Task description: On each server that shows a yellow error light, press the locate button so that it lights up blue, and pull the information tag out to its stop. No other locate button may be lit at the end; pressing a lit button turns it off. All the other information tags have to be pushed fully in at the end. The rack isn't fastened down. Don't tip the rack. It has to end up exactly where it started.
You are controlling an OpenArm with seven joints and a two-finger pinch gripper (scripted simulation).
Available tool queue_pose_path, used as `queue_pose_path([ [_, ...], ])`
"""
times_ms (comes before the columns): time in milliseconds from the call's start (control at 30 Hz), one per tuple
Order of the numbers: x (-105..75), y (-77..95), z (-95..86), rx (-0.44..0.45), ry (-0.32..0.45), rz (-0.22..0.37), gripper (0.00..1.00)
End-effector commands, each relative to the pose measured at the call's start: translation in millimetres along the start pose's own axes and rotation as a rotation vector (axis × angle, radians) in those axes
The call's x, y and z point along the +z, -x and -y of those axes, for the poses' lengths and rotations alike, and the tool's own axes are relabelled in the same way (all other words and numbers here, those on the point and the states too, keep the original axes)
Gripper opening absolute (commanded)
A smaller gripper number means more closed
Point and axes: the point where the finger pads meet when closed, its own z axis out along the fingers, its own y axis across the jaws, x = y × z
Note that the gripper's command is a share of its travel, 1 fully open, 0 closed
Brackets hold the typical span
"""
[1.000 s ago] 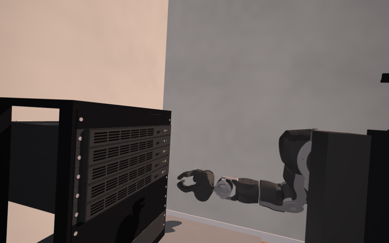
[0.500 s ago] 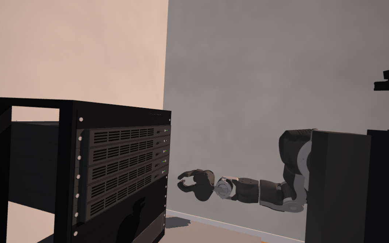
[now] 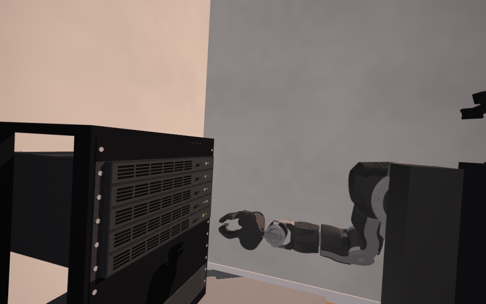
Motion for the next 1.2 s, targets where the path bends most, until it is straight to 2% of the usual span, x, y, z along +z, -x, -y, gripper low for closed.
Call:
queue_pose_path([
  [0,3.2,-0.9,1.1,-0.005,-0.006,-0.006,0.10],
  [133,9.7,-0.9,1.1,-0.005,-0.006,-0.006,0.10],
  [600,67.7,-1.1,1.0,-0.005,-0.005,-0.004,0.10],
  [900,82.1,-1.2,1.0,-0.006,-0.004,-0.004,0.10],
  [1167,83.7,-1.5,0.5,-0.005,-0.003,-0.005,0.10],
])
